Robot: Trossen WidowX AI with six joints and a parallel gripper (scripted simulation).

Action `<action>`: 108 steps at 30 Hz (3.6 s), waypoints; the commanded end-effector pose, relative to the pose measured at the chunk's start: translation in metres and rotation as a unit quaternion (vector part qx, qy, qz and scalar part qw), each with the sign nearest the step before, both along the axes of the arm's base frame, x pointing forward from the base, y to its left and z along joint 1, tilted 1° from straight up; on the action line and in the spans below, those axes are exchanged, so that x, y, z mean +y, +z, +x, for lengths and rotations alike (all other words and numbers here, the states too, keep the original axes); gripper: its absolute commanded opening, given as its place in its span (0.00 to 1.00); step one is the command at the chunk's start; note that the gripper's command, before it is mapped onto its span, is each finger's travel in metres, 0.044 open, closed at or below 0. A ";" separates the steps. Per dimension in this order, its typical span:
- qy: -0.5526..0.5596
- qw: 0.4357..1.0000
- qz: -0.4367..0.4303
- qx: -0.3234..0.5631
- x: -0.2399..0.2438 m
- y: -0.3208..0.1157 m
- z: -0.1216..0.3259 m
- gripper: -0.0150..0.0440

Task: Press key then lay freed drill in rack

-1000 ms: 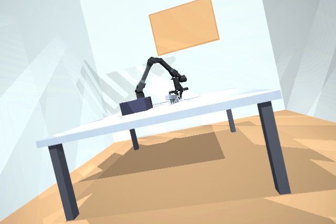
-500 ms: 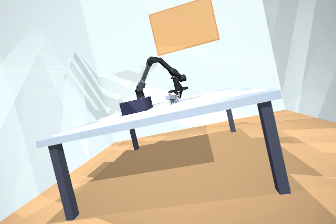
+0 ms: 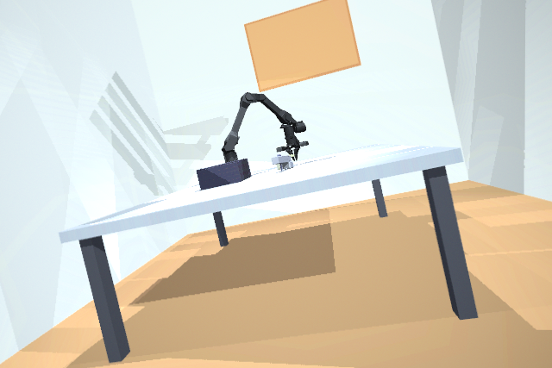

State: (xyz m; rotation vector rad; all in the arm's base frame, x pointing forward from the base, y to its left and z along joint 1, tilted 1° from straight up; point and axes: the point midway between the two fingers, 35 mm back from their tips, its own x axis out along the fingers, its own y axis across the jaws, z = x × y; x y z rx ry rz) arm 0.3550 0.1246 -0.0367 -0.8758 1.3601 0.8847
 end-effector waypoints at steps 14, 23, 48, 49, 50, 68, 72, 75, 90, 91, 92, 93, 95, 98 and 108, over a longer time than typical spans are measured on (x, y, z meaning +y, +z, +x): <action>0.000 1.000 0.001 -0.001 -0.001 0.010 -0.001 0.25; 0.000 1.000 0.001 -0.001 -0.001 0.014 -0.001 0.25; 0.000 1.000 0.001 -0.001 -0.002 0.026 -0.001 0.25; 0.000 1.000 0.001 -0.001 -0.001 0.026 -0.002 0.25; 0.000 1.000 0.001 -0.001 -0.001 0.026 -0.003 0.25; 0.000 1.000 0.002 0.000 0.019 0.027 -0.028 0.25; 0.000 1.000 0.002 0.001 0.023 0.027 -0.034 0.25; 0.000 1.000 0.002 0.001 0.026 0.028 -0.038 0.25; 0.000 1.000 0.003 0.002 0.041 0.030 -0.058 0.25; 0.000 1.000 0.003 0.002 0.042 0.030 -0.059 0.25; 0.000 1.000 0.003 0.002 0.043 0.030 -0.061 0.25; 0.000 1.000 0.003 0.002 0.044 0.030 -0.062 0.25; 0.000 1.000 0.003 0.002 0.045 0.031 -0.065 0.25; 0.000 1.000 0.003 0.002 0.044 0.027 -0.063 0.25; 0.000 1.000 0.003 0.002 0.045 0.009 -0.062 0.25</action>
